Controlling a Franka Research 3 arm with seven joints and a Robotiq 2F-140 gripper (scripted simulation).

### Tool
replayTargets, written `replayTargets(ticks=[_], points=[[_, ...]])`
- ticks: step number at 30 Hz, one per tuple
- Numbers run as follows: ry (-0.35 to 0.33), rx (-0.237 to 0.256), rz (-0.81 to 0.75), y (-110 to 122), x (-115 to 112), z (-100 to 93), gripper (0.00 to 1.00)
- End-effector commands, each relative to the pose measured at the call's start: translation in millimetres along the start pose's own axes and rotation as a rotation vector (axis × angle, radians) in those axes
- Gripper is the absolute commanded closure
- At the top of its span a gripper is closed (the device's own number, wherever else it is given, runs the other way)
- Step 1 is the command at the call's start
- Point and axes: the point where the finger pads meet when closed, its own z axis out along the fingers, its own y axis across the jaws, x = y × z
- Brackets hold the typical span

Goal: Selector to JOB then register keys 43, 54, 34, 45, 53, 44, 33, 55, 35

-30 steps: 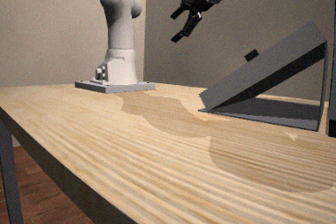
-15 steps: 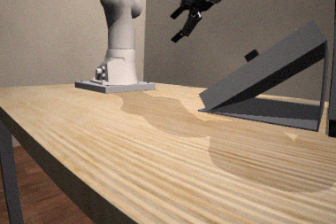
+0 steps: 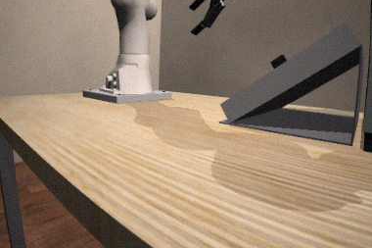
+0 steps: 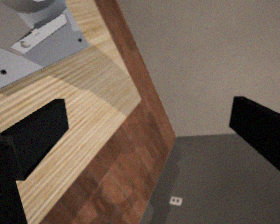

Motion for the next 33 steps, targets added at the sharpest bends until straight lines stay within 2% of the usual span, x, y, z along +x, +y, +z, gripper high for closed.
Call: replayTargets(ticks=[1, 3, 6, 13, 15, 16, 30, 32, 33], points=[[-0.004, -0.015, 0.03, 3.1, 3.2, -1.3, 0.0], [-0.04, -0.021, 0.063, -2.0, 2.7, -6.4, 0.0], [-0.15, -0.039, 0.164, -17.4, 1.1, -22.1, 0.0], [-0.31, -0.065, 0.31, -39.7, -1.2, -44.6, 0.0], [-0.31, -0.065, 0.31, -39.7, -1.2, -44.6, 0.0], [-0.362, -0.073, 0.357, -47.0, -2.1, -51.9, 0.0], [-0.627, -0.117, 0.599, -84.0, -5.6, -89.3, 0.0], [-0.627, -0.117, 0.599, -84.0, -5.6, -89.3, 0.0], [-0.674, -0.124, 0.642, -90.6, -6.7, -95.9, 0.0]])
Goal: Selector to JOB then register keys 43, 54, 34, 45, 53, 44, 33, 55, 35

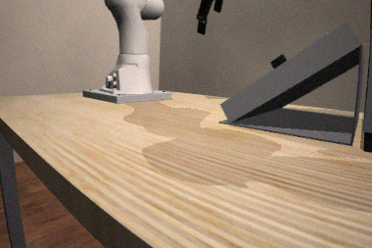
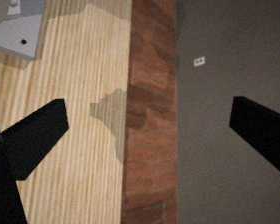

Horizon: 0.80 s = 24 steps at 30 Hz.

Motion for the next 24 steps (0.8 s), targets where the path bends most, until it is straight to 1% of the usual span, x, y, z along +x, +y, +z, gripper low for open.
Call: replayTargets(ticks=[1, 14, 16, 17, 24], points=[[-0.097, 0.002, 0.137, -5.7, -18.8, -7.3, 0.0], [-0.331, -0.033, 0.344, -24.2, -53.7, -30.8, 0.0], [-0.331, -0.033, 0.344, -24.2, -53.7, -30.8, 0.0], [-0.375, -0.04, 0.383, -27.8, -60.3, -35.3, 0.0], [-0.494, -0.059, 0.488, -37.2, -78.0, -47.3, 0.0]])
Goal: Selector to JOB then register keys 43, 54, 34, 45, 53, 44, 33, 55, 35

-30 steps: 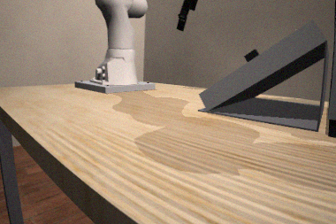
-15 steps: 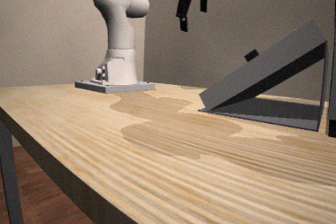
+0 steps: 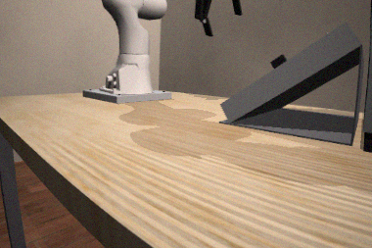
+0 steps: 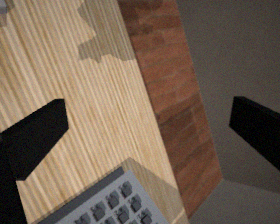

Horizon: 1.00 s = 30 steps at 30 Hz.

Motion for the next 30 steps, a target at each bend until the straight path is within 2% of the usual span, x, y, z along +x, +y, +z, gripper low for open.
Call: replayTargets(ticks=[1, 7, 9, 11, 24, 26, 27, 30], points=[[-0.098, -0.009, 0.136, 1.8, -22.9, -3.3, 0.0], [-0.197, -0.024, 0.224, 0.8, -42.2, -6.1, 0.0], [-0.197, -0.024, 0.224, 0.8, -42.2, -6.1, 0.0], [-0.254, -0.032, 0.275, 0.2, -53.4, -7.5, 0.0], [-0.452, -0.063, 0.452, -2.3, -92.0, -13.5, 0.0], [-0.452, -0.063, 0.452, -2.3, -92.0, -13.5, 0.0], [-0.49, -0.069, 0.485, -2.7, -99.2, -14.7, 0.0], [-0.533, -0.075, 0.524, -3.3, -107.6, -16.0, 0.0]])
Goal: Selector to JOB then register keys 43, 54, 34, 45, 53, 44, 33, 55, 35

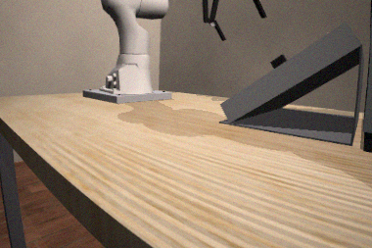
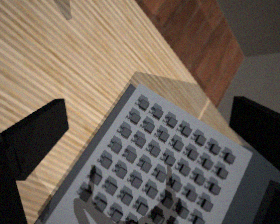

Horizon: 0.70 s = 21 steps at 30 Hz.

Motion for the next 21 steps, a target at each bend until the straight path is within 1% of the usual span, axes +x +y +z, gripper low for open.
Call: replayTargets(ticks=[1, 11, 13, 14, 21], points=[[-0.091, -0.023, 0.139, 10.1, -20.1, 2.2, 0.0], [-0.225, -0.043, 0.261, 18.8, -44.1, 10.0, 0.0], [-0.225, -0.043, 0.261, 18.8, -44.1, 10.0, 0.0], [-0.26, -0.049, 0.292, 21.1, -50.1, 11.9, 0.0], [-0.349, -0.062, 0.373, 26.8, -66.0, 17.1, 0.0]])
